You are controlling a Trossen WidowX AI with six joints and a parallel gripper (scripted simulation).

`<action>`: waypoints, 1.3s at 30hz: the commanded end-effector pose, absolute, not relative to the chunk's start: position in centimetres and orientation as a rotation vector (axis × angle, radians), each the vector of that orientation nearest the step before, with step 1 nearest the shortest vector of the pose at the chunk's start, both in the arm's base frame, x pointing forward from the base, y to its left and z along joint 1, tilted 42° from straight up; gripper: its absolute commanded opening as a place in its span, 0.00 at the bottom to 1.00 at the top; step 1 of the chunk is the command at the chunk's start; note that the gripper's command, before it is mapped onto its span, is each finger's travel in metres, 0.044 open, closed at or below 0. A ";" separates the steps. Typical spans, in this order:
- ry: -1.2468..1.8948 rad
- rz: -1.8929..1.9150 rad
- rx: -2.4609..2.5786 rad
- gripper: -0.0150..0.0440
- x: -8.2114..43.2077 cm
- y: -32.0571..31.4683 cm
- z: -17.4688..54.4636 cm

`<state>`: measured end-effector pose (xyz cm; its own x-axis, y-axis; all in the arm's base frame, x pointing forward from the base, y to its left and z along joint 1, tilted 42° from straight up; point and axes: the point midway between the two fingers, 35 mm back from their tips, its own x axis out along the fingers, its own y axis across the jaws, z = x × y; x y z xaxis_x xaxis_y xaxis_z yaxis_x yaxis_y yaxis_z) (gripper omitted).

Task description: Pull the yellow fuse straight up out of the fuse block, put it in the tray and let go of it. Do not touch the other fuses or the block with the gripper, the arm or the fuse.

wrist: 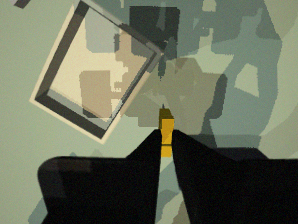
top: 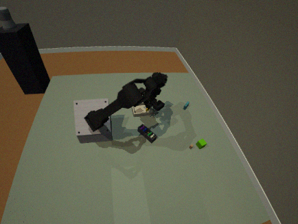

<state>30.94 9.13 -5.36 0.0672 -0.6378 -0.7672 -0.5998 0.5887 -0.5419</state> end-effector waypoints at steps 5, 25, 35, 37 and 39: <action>1.614 -0.043 -1.066 0.25 30.0 12.0 -8.6; 1.615 -0.052 -1.070 0.25 29.1 13.5 -12.5; 1.614 -0.053 -1.070 0.25 29.1 12.4 -13.7; 1.614 -0.054 -1.070 0.25 29.2 12.2 -13.9; 1.614 -0.054 -1.070 0.25 29.2 12.0 -14.1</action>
<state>29.41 12.55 -13.53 0.0633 -0.6426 -0.7636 -0.5925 0.5915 -0.5469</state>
